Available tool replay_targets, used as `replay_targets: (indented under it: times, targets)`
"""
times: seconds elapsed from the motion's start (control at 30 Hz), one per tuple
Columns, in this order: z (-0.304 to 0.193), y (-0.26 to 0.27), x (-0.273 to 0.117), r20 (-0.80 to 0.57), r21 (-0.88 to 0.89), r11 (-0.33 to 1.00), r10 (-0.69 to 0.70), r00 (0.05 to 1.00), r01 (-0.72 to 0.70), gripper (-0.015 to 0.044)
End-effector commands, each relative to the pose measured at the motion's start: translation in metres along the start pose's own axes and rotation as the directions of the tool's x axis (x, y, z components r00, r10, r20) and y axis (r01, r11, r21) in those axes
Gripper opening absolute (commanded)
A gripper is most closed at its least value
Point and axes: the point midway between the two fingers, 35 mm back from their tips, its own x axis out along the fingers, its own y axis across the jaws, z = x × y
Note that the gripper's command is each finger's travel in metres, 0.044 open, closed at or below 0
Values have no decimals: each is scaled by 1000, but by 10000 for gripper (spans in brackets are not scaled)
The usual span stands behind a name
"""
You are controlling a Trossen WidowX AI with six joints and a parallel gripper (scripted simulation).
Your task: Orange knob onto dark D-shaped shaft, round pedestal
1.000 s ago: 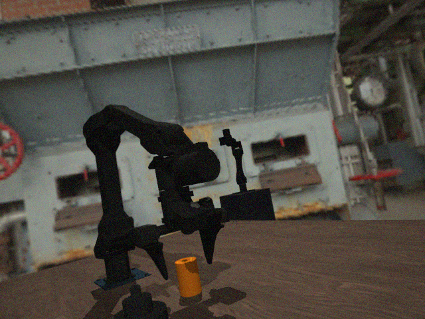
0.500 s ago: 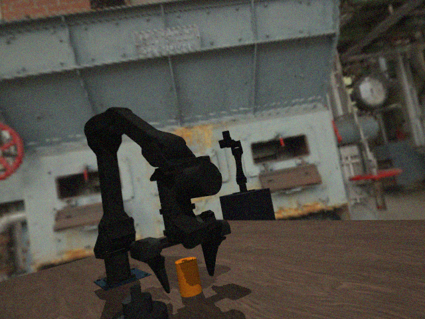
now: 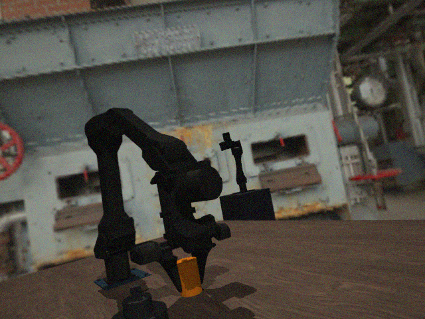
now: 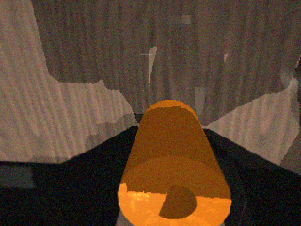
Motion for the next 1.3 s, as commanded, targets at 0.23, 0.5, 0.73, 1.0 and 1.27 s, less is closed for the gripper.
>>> replay_targets:
  times: [0.23, 0.5, 0.73, 1.0, 1.27]
  targets:
    - [3, 1, -11, 1, 3, 1000, -2, 1000, 2, 6]
    - [10, 5, -49, 2, 3, 1000, -2, 1000, 2, 0]
    - [11, 7, -83, 2, 3, 1000, -2, 1000, 2, 0]
    - [7, 8, -123, 3, 1, 1000, -1, 1000, 1, 0]
    - [3, 7, -139, 1, 5, 1000, -2, 1000, 2, 0]
